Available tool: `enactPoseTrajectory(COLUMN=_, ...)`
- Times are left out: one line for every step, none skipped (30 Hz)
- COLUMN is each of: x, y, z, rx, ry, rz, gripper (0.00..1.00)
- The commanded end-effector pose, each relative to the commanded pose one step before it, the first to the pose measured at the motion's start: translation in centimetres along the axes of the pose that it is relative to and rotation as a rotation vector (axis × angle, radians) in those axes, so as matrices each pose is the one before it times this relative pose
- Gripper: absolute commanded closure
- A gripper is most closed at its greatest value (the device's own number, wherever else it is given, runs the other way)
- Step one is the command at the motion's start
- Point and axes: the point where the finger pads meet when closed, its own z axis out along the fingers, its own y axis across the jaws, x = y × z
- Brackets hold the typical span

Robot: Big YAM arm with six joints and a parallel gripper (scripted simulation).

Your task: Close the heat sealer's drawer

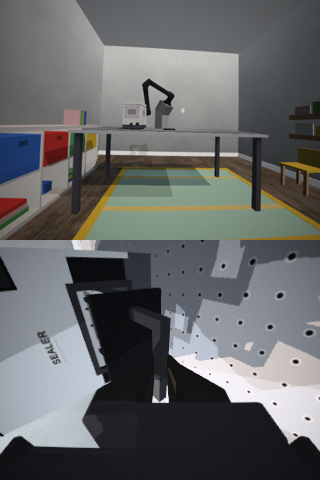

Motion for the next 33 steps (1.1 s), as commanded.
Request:
enactPoseTrajectory(x=-0.317, y=1.857, z=1.073, rx=-0.01617, ry=0.01266, rz=-0.02440, gripper=1.00)
enactPoseTrajectory(x=0.007, y=0.109, z=0.133, rx=-0.00016, ry=0.00001, rz=0.00012, gripper=1.00)
enactPoseTrajectory(x=0.023, y=0.102, z=0.125, rx=0.00004, ry=0.00014, rz=0.00054, gripper=1.00)
enactPoseTrajectory(x=0.009, y=0.107, z=0.131, rx=-0.00013, ry=0.00012, rz=0.00019, gripper=1.00)
enactPoseTrajectory(x=0.001, y=0.111, z=0.135, rx=-0.00023, ry=0.00011, rz=-0.00002, gripper=1.00)
enactPoseTrajectory(x=0.000, y=0.000, z=0.000, rx=0.00000, ry=0.00000, rz=0.00000, gripper=1.00)
enactPoseTrajectory(x=0.000, y=0.000, z=0.000, rx=0.00000, ry=0.00000, rz=0.00000, gripper=1.00)
enactPoseTrajectory(x=0.284, y=-0.235, z=0.009, rx=0.00429, ry=0.00150, rz=0.00905, gripper=1.00)
enactPoseTrajectory(x=-0.145, y=0.399, z=0.186, rx=-0.00294, ry=-0.00114, rz=-0.00562, gripper=1.00)
enactPoseTrajectory(x=-0.052, y=0.135, z=0.160, rx=-0.00089, ry=0.00006, rz=-0.00136, gripper=1.00)
enactPoseTrajectory(x=-0.052, y=0.135, z=0.161, rx=-0.00091, ry=0.00006, rz=-0.00137, gripper=1.00)
enactPoseTrajectory(x=-0.032, y=0.126, z=0.152, rx=-0.00066, ry=0.00008, rz=-0.00086, gripper=1.00)
enactPoseTrajectory(x=0.005, y=0.109, z=0.133, rx=-0.00017, ry=0.00011, rz=0.00008, gripper=1.00)
enactPoseTrajectory(x=0.005, y=0.109, z=0.133, rx=-0.00017, ry=0.00011, rz=0.00008, gripper=1.00)
enactPoseTrajectory(x=0.005, y=0.109, z=0.133, rx=-0.00017, ry=0.00011, rz=0.00008, gripper=1.00)
enactPoseTrajectory(x=0.004, y=0.109, z=0.133, rx=-0.00017, ry=0.00011, rz=0.00008, gripper=1.00)
enactPoseTrajectory(x=0.004, y=0.109, z=0.133, rx=-0.00017, ry=0.00011, rz=0.00008, gripper=1.00)
enactPoseTrajectory(x=0.004, y=0.109, z=0.133, rx=-0.00016, ry=0.00011, rz=0.00008, gripper=1.00)
enactPoseTrajectory(x=0.004, y=0.109, z=0.133, rx=-0.00016, ry=0.00011, rz=0.00008, gripper=1.00)
enactPoseTrajectory(x=0.004, y=0.109, z=0.133, rx=-0.00016, ry=0.00011, rz=0.00007, gripper=1.00)
enactPoseTrajectory(x=0.004, y=0.109, z=0.133, rx=-0.00016, ry=0.00011, rz=0.00007, gripper=1.00)
enactPoseTrajectory(x=0.004, y=0.109, z=0.133, rx=-0.00016, ry=0.00011, rz=0.00008, gripper=1.00)
enactPoseTrajectory(x=0.000, y=0.000, z=0.000, rx=0.00000, ry=0.00000, rz=0.00000, gripper=1.00)
enactPoseTrajectory(x=0.000, y=0.000, z=0.000, rx=0.00000, ry=0.00000, rz=0.00000, gripper=1.00)
enactPoseTrajectory(x=0.213, y=0.010, z=0.031, rx=0.00257, ry=0.00155, rz=0.00486, gripper=1.00)
enactPoseTrajectory(x=-0.068, y=0.134, z=0.158, rx=-0.00084, ry=-0.00135, rz=-0.00115, gripper=1.00)
enactPoseTrajectory(x=0.059, y=0.000, z=0.001, rx=0.00002, ry=0.00342, rz=0.00000, gripper=1.00)
enactPoseTrajectory(x=0.039, y=-0.147, z=-0.012, rx=0.00316, ry=0.00100, rz=0.00554, gripper=1.00)
enactPoseTrajectory(x=0.077, y=-0.202, z=-0.035, rx=0.00214, ry=0.00095, rz=0.00375, gripper=1.00)
enactPoseTrajectory(x=-0.126, y=-0.776, z=-0.632, rx=0.00587, ry=-0.01632, rz=0.01757, gripper=1.00)
enactPoseTrajectory(x=0.000, y=0.000, z=0.000, rx=0.00000, ry=0.00000, rz=0.00000, gripper=1.00)
enactPoseTrajectory(x=0.000, y=0.000, z=0.000, rx=0.00000, ry=0.00000, rz=0.00000, gripper=1.00)
enactPoseTrajectory(x=0.000, y=0.000, z=0.000, rx=0.00000, ry=0.00000, rz=0.00000, gripper=1.00)
